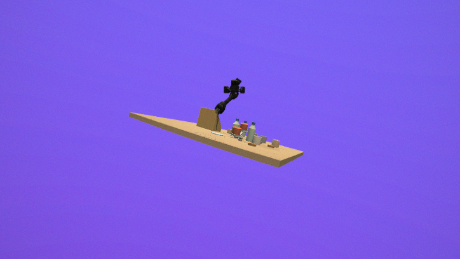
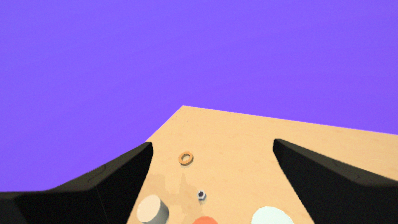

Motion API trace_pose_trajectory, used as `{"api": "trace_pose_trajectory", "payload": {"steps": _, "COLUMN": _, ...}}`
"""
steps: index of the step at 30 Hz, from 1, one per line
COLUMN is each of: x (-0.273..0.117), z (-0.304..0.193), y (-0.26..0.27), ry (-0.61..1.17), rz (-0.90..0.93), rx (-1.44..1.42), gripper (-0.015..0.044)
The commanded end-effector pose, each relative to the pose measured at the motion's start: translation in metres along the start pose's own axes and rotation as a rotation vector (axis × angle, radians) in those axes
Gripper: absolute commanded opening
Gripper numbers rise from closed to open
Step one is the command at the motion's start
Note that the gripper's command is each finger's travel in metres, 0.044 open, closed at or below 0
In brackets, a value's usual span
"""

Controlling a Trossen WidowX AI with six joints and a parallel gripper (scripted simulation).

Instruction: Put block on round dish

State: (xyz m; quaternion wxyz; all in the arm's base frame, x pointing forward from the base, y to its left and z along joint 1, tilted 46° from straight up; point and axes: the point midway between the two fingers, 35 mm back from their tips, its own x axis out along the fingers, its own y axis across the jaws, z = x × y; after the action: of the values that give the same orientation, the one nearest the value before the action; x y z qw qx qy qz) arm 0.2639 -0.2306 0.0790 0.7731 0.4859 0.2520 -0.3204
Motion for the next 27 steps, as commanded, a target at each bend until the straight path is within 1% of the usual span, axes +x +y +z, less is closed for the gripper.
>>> {"api": "trace_pose_trajectory", "payload": {"steps": 1, "x": 0.003, "z": -0.017, "y": -0.008, "ry": 0.097, "rz": -0.001, "rx": -0.098, "gripper": 0.044}}
{"api": "trace_pose_trajectory", "payload": {"steps": 7, "x": 0.003, "z": -0.044, "y": -0.019, "ry": 0.236, "rz": 0.021, "rx": -0.236, "gripper": 0.044}}
{"api": "trace_pose_trajectory", "payload": {"steps": 14, "x": -0.001, "z": -0.075, "y": -0.028, "ry": 0.395, "rz": 0.093, "rx": -0.389, "gripper": 0.044}}
{"api": "trace_pose_trajectory", "payload": {"steps": 20, "x": -0.009, "z": -0.1, "y": -0.032, "ry": 0.516, "rz": 0.195, "rx": -0.501, "gripper": 0.044}}
{"api": "trace_pose_trajectory", "payload": {"steps": 27, "x": -0.023, "z": -0.126, "y": -0.032, "ry": 0.623, "rz": 0.354, "rx": -0.607, "gripper": 0.044}}
